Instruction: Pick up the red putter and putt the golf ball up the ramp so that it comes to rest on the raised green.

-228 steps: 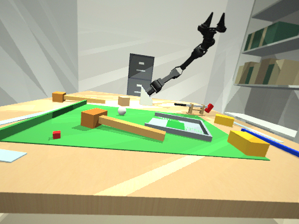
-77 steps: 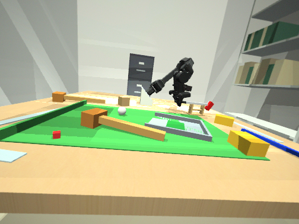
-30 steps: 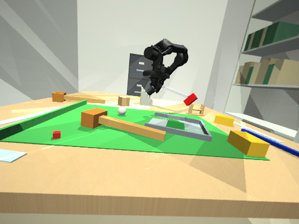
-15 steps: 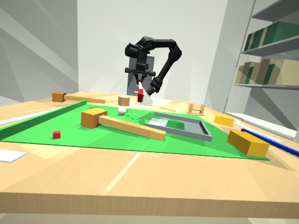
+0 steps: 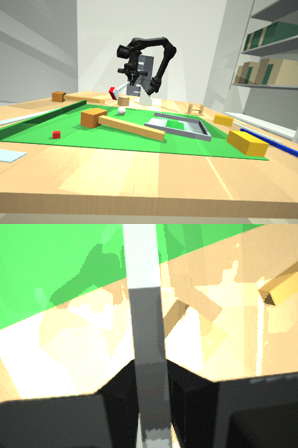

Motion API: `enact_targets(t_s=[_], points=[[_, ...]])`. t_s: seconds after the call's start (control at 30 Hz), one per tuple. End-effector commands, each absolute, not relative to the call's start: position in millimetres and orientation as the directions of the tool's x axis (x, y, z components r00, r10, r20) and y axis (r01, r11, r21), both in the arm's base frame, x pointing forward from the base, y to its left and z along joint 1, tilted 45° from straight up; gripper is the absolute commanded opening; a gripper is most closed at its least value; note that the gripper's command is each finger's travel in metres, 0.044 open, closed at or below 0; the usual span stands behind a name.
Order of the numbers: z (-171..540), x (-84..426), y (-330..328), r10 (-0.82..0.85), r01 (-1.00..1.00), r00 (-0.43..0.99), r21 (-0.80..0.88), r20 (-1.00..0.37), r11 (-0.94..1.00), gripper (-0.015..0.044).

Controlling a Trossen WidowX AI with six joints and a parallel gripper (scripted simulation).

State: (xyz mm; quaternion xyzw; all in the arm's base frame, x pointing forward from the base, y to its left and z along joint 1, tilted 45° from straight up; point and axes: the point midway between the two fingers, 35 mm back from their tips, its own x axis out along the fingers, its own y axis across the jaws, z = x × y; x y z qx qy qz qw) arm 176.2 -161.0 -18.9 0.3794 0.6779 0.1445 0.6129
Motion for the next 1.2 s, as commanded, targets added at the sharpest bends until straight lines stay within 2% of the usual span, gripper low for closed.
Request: enact_targets(t_s=[0.0, 1.17], points=[[-24, 176, -161, 0.688, 0.352, 0.041, 0.655, -0.725, 0.669, 0.0000], [-71, 179, -115, 0.689, 0.351, 0.042, 0.657, -0.723, 0.668, 0.0000]])
